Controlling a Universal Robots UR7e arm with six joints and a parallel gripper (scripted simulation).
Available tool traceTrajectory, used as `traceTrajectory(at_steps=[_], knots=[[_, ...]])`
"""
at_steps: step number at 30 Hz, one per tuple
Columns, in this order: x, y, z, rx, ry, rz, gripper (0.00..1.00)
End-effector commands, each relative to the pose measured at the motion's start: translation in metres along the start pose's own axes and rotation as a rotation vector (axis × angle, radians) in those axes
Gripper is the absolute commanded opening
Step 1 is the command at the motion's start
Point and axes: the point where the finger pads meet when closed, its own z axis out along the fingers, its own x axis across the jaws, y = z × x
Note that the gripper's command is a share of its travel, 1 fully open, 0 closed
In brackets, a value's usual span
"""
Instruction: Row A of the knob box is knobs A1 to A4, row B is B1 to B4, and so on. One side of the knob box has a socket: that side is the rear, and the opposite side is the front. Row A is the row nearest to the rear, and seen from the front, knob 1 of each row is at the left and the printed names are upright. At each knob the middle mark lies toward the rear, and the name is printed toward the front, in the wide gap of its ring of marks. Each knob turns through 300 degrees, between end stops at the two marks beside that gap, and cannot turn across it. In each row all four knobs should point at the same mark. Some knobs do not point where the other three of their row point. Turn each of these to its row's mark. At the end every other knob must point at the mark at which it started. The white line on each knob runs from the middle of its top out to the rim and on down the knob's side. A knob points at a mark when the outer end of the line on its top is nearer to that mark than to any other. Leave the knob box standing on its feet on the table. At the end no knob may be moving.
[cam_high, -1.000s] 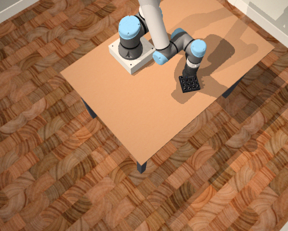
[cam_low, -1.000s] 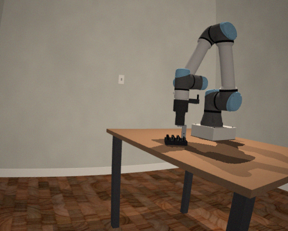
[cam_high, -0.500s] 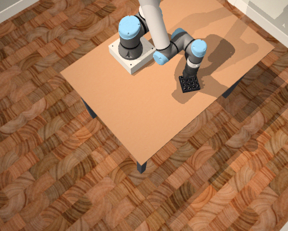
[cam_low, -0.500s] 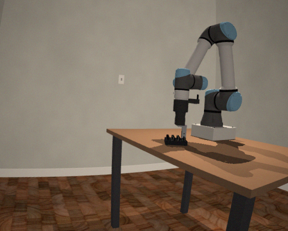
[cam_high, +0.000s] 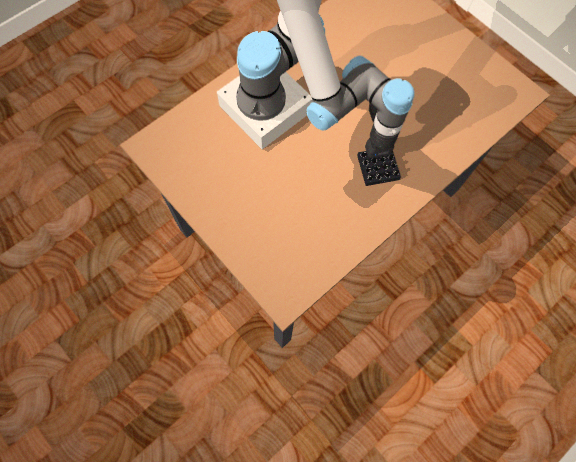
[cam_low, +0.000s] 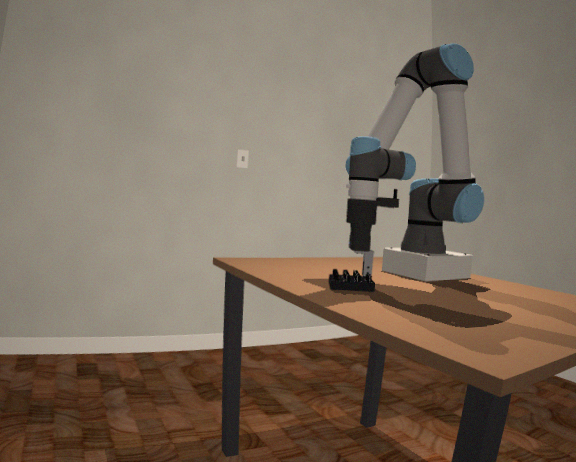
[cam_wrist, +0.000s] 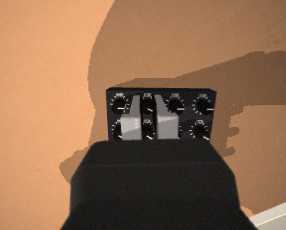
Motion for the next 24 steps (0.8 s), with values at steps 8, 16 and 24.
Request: traceTrajectory(at_steps=[8,16,24], knots=[[0.0002,0.0003,-0.0003,-0.001,0.001,-0.001,0.30],[0.0002,0.0003,-0.0003,-0.001,0.001,-0.001,0.46],[0.0002,0.0003,-0.0003,-0.001,0.001,-0.001,0.46]])
